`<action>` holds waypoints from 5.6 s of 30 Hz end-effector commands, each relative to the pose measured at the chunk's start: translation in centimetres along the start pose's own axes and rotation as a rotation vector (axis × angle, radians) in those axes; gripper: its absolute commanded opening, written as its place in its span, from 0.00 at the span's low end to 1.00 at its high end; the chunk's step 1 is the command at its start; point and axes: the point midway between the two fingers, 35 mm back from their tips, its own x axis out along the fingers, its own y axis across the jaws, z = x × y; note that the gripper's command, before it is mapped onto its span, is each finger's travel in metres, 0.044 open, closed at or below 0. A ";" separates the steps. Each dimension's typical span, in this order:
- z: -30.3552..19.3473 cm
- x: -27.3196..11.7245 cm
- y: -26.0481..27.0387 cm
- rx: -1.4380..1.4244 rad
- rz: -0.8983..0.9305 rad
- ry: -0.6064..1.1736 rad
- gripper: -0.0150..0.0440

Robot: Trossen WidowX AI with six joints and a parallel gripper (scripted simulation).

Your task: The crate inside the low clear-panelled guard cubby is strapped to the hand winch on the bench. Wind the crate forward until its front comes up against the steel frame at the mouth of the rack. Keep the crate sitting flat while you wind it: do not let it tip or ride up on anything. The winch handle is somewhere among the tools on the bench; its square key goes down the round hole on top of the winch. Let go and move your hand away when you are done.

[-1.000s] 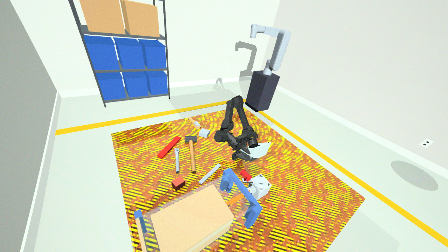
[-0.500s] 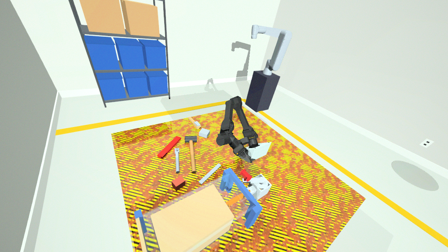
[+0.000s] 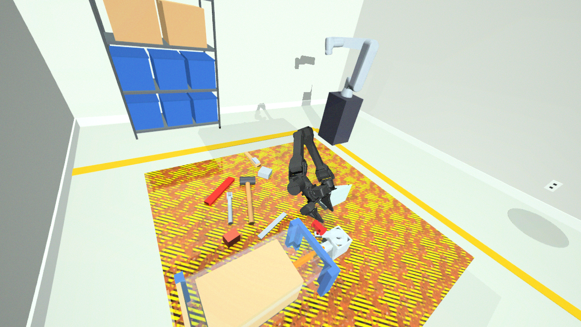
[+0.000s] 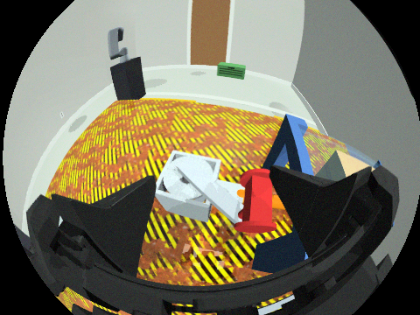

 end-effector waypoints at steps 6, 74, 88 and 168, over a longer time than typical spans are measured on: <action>0.5 3.2 -0.2 0.944 -0.065 0.437 1.00; 1.9 5.0 1.0 2.439 -1.378 0.350 1.00; -1.2 6.8 1.2 2.438 -1.379 0.350 1.00; -3.3 8.7 1.8 2.416 -1.503 0.302 0.25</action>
